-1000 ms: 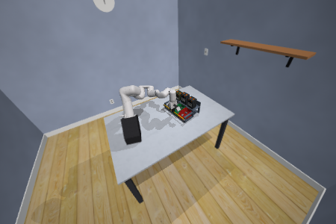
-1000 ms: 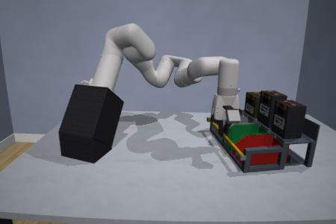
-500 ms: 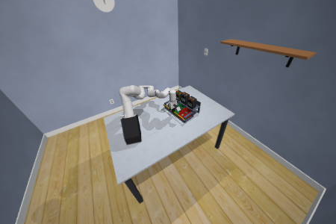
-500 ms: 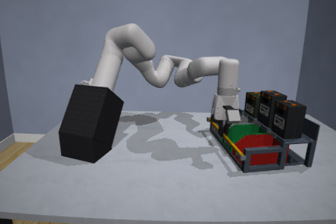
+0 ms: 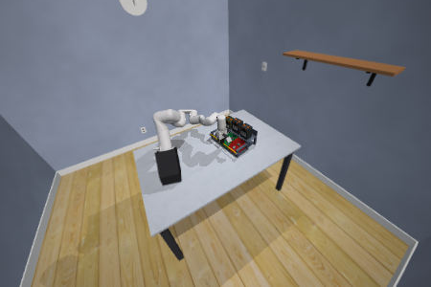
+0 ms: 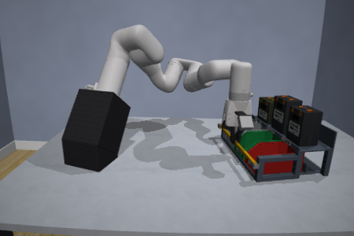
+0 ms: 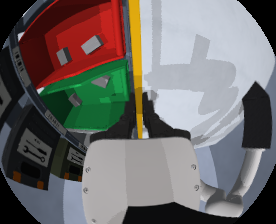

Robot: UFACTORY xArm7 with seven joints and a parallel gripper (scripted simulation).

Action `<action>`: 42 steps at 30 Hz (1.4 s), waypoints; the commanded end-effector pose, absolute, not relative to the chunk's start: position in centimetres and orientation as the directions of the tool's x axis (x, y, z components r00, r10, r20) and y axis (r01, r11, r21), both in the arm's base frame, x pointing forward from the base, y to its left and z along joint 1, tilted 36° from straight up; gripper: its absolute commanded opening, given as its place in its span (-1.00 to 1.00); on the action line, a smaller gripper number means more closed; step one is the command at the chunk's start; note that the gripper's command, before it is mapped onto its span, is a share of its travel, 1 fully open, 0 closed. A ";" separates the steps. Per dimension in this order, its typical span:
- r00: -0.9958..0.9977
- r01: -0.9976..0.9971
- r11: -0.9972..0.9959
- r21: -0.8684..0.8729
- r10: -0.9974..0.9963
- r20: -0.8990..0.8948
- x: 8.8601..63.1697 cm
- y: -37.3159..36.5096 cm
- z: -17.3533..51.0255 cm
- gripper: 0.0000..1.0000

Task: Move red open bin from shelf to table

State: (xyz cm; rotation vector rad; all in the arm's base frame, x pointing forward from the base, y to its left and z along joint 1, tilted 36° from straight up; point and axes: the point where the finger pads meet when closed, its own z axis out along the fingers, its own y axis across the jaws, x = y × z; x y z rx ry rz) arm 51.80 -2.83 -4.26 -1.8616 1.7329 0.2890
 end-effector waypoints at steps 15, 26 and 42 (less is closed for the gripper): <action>0.135 -0.965 0.008 -0.262 -0.843 -0.521 51.7 -3.4 -3.5 -1.00; 0.135 -0.965 0.008 -0.262 -0.843 -0.521 51.6 -3.5 -3.3 -1.00; 0.135 -0.965 0.008 -0.262 -0.843 -0.521 51.3 -4.3 -2.1 -1.00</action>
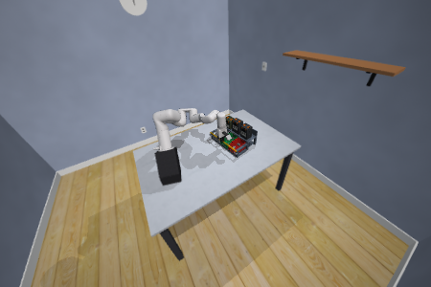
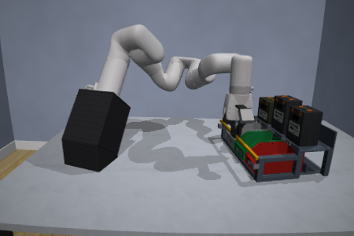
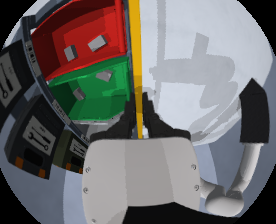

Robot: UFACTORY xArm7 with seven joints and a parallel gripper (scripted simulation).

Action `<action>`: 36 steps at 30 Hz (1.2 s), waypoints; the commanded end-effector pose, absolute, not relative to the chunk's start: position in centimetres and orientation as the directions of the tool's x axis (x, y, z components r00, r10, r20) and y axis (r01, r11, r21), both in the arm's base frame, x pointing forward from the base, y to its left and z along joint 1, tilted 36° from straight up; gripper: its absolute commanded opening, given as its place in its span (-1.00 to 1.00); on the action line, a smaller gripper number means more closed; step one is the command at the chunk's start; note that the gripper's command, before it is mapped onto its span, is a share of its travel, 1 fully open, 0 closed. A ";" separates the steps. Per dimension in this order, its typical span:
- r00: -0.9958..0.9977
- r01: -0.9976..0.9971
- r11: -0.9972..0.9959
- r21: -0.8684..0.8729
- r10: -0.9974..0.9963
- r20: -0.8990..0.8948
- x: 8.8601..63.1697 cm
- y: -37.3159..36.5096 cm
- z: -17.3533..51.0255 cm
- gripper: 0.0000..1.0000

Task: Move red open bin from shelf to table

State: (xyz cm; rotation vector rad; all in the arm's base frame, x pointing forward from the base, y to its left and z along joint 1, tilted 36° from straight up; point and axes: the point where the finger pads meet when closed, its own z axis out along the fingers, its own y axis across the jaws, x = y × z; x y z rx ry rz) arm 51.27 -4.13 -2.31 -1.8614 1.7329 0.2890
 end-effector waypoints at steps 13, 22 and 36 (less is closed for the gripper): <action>0.135 -0.965 0.008 -0.262 -0.843 -0.521 50.9 -5.2 -0.8 -1.00; 0.135 -0.965 0.008 -0.262 -0.843 -0.521 51.0 -5.1 -0.9 -1.00; 0.135 -0.965 0.008 -0.262 -0.843 -0.521 51.0 -5.0 -1.0 -1.00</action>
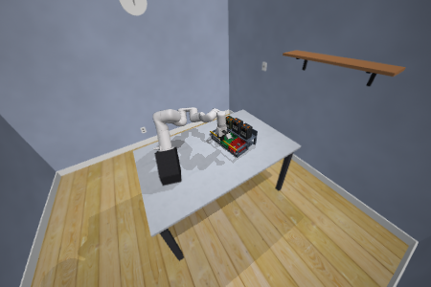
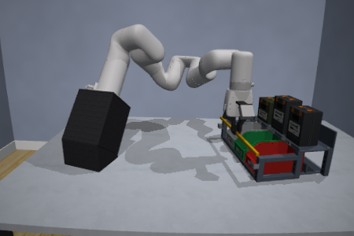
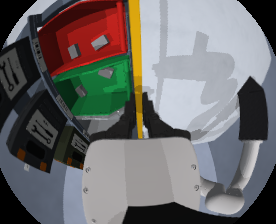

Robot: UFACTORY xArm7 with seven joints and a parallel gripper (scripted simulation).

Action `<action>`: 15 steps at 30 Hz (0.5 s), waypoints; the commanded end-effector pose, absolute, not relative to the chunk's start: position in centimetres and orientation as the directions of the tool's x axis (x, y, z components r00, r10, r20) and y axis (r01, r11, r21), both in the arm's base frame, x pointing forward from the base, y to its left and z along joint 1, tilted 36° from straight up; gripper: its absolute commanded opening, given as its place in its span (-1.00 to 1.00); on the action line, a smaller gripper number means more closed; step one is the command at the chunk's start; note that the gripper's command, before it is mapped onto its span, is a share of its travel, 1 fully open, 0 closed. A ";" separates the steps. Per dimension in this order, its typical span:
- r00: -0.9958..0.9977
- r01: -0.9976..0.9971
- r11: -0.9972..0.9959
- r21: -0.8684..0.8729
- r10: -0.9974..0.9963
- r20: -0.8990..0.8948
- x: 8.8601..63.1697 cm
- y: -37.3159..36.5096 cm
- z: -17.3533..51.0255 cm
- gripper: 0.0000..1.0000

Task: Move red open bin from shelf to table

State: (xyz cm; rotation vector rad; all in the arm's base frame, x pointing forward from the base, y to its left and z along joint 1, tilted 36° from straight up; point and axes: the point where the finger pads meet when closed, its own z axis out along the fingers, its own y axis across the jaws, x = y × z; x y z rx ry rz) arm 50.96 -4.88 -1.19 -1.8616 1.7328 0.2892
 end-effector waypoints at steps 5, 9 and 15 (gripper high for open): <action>0.135 -0.965 0.008 -0.262 -0.843 -0.521 47.9 -5.0 -1.9 -1.00; 0.135 -0.965 0.008 -0.262 -0.843 -0.521 47.2 -5.0 -2.1 -1.00; 0.135 -0.965 0.008 -0.262 -0.843 -0.521 47.2 -5.0 -2.1 -1.00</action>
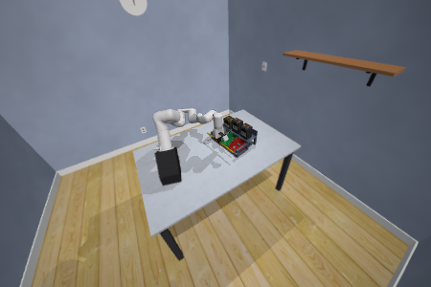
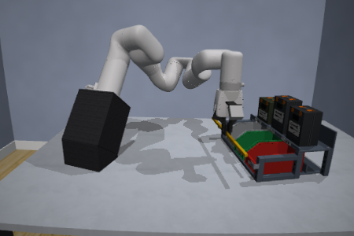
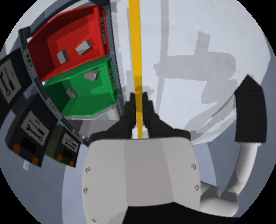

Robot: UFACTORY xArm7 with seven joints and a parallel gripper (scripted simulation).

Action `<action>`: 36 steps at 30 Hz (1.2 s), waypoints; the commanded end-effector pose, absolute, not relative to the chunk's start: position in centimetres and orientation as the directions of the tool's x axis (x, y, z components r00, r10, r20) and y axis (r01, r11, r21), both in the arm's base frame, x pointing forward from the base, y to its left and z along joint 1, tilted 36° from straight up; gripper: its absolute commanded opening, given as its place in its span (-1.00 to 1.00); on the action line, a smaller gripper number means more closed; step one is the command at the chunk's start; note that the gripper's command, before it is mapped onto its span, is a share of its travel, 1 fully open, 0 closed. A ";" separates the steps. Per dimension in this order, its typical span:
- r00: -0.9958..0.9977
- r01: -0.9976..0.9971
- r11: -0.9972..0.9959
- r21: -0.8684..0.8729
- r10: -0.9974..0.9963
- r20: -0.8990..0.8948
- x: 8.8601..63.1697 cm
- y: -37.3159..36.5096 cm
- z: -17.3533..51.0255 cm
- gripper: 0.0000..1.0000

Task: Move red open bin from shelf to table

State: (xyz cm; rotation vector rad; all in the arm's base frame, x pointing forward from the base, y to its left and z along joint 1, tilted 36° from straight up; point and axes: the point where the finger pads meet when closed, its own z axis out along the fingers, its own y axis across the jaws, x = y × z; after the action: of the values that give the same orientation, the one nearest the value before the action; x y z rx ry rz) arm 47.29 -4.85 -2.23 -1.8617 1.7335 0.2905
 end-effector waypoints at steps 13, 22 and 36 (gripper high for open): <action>0.135 -0.965 0.008 -0.262 -0.843 -0.521 43.4 -4.9 -3.2 -1.00; 0.135 -0.965 0.008 -0.262 -0.843 -0.521 41.9 -4.9 -3.6 -1.00; 0.135 -0.965 0.008 -0.262 -0.843 -0.521 39.6 -4.9 -4.2 -1.00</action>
State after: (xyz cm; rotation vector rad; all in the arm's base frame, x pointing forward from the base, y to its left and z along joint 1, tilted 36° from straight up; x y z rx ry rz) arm 39.68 -4.74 -4.32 -1.8619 1.7325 0.2893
